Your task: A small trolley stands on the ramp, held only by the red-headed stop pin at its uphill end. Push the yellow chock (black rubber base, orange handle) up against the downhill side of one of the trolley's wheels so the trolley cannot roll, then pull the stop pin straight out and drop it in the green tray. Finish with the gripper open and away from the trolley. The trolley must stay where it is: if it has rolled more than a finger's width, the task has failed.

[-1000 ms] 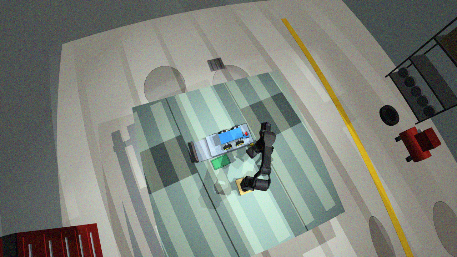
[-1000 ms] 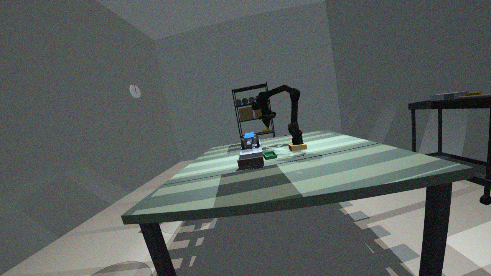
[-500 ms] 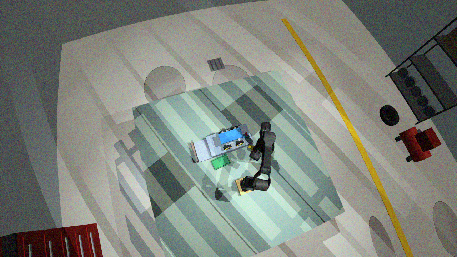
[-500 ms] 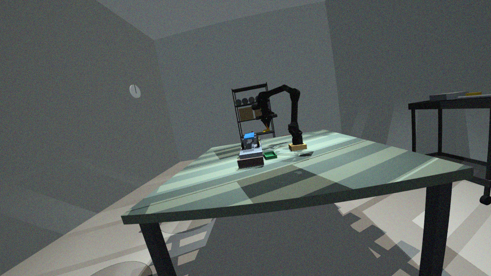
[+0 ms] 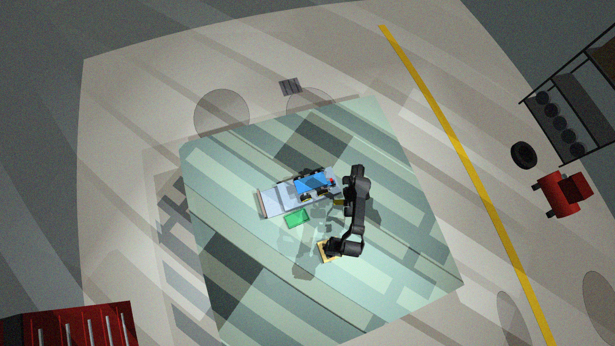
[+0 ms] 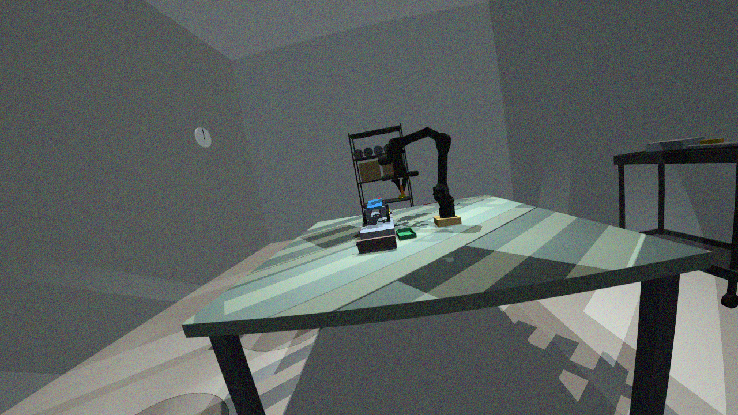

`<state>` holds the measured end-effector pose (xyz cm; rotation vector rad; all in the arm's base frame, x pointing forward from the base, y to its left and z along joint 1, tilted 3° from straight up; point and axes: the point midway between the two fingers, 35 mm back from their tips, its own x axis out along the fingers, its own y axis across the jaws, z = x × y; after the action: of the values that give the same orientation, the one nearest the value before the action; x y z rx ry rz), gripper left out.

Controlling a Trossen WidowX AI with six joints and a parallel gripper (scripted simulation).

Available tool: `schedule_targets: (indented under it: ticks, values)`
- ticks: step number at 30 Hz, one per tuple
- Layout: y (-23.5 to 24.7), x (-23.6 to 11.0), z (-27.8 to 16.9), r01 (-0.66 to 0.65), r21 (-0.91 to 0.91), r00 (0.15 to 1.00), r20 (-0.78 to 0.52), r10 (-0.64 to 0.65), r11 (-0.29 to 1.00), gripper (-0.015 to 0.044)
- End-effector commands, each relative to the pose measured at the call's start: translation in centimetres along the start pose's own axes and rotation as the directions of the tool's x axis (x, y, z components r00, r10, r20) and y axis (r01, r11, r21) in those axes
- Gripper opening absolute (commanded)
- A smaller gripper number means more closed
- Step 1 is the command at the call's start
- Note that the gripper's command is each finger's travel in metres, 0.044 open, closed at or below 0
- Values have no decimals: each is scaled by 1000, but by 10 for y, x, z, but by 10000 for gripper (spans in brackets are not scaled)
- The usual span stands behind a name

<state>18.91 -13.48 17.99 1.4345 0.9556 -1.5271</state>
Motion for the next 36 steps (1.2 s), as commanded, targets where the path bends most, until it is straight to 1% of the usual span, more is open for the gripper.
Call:
schedule_targets:
  ticks: [1,10,17,26,36]
  values:
    - [0,0,0,0,-125,1000,-1,0,992,0]
    - [0,0,0,0,-425,1000,0,0,905,0]
    - [0,0,0,-1,-553,1000,0,1,833,0]
    - [0,0,0,-2,-778,1000,-1,1,629,0]
    - [0,0,0,-3,-941,1000,-2,2,338,0]
